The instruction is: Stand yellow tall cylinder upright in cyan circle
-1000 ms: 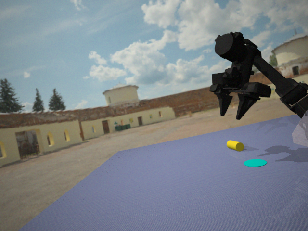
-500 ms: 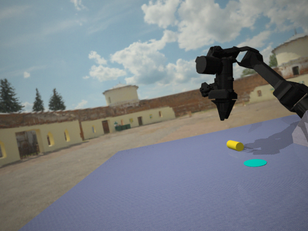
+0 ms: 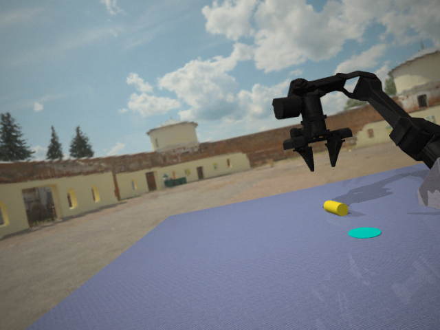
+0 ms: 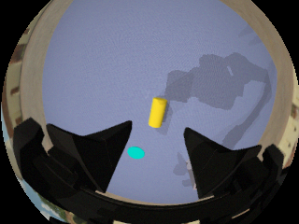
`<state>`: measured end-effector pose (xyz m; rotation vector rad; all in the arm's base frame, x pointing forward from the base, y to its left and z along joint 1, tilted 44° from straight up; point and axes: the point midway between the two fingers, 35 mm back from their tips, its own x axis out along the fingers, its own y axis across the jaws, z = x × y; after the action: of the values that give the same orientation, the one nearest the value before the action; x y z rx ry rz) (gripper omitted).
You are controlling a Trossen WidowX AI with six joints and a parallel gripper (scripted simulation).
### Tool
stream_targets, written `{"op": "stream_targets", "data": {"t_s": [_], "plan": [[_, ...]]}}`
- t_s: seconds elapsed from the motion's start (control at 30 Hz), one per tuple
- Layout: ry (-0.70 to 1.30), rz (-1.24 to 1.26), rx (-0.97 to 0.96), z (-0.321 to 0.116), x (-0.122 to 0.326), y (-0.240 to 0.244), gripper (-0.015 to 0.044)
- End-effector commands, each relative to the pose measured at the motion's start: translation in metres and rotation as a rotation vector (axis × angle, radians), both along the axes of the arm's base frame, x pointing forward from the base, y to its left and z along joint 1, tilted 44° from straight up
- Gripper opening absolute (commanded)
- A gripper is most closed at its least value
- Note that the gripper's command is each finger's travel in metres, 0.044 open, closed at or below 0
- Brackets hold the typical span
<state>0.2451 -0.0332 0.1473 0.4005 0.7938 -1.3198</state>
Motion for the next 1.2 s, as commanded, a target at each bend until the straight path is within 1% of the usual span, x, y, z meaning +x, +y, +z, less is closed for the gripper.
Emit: {"op": "stream_targets", "data": {"t_s": [0.0, 0.13, 0.2, 0.4, 0.47, 0.7, 0.97, 1.17], "plan": [[-0.035, -0.054, 0.014, 0.004, -0.002, -0.002, 0.0309], [-0.035, -0.054, 0.014, 0.004, -0.002, -0.002, 0.0309], [-0.035, -0.054, 0.017, -0.003, 0.000, -0.008, 0.0309], [-0.037, -0.053, 0.018, -0.063, 0.004, -0.065, 0.0309], [-0.037, -0.053, 0.011, -0.073, 0.002, -0.078, 0.0309], [-0.037, -0.054, 0.010, -0.075, 0.001, -0.079, 0.0309], [-0.037, -0.054, 0.010, -0.075, 0.001, -0.079, 0.0105], [-0.037, -0.053, 0.011, -0.073, 0.002, -0.078, 0.0105]]}}
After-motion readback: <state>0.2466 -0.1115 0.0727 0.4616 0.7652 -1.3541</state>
